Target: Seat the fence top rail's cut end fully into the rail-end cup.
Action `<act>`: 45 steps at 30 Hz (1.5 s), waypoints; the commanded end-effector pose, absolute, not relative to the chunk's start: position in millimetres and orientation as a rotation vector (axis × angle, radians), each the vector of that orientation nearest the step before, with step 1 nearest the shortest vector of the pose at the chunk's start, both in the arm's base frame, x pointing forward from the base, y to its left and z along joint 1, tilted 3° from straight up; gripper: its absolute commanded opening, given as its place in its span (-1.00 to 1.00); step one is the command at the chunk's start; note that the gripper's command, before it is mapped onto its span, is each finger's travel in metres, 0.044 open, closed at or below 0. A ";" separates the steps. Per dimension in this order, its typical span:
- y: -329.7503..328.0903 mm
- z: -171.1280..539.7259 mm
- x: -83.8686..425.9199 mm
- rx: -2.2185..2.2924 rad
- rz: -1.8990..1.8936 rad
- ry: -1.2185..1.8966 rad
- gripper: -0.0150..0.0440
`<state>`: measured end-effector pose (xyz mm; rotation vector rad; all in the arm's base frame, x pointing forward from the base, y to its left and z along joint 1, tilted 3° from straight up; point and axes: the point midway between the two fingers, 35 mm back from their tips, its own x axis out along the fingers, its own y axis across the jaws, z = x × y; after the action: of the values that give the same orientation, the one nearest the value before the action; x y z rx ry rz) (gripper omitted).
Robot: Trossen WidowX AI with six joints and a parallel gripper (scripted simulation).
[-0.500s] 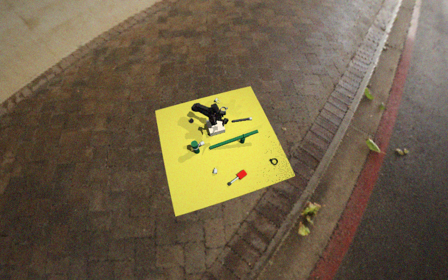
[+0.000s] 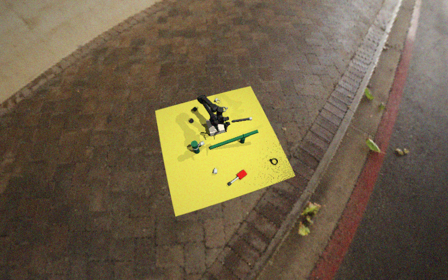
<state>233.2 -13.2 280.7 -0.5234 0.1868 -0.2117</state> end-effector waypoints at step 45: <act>-163.7 182.8 206.1 -0.843 0.548 0.984 1.00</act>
<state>227.9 -110.8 193.5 -0.4554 1.0678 0.2261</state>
